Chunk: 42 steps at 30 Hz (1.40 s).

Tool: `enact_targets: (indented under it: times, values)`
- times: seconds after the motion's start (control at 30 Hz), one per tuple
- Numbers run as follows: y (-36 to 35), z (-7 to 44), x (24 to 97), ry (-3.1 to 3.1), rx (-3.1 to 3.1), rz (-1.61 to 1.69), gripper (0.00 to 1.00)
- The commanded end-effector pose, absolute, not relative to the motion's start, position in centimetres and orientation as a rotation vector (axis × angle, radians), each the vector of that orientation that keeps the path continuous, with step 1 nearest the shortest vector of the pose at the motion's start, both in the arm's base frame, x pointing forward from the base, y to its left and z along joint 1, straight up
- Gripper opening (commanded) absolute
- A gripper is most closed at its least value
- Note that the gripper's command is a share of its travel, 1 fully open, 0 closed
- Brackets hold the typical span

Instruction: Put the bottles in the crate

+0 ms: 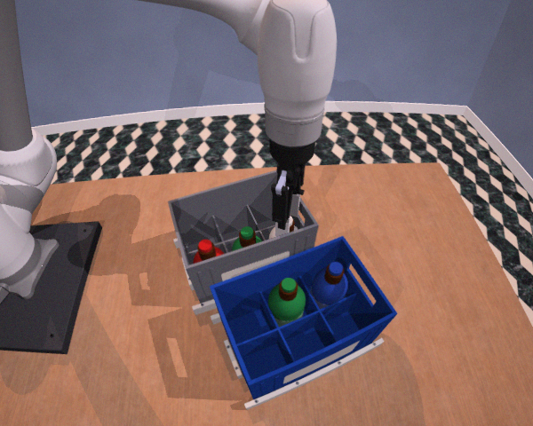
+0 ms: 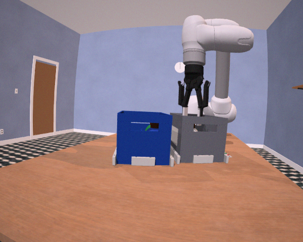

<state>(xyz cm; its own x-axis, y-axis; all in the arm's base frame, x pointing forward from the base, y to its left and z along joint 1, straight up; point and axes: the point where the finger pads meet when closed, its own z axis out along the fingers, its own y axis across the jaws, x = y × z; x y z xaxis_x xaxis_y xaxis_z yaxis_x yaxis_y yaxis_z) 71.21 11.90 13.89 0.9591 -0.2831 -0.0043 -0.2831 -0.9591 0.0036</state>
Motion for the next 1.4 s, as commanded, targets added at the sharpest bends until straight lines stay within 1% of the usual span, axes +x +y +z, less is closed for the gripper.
enact_targets:
  times: [0.0,0.43,1.37]
  values:
    - [11.9,13.9,71.2,-0.449,3.107,-0.007,0.38]
    - [11.9,13.9,71.2,-0.449,3.107,-0.007,0.38]
    - [11.9,20.3,71.2,-0.449,3.107,-0.007,0.38]
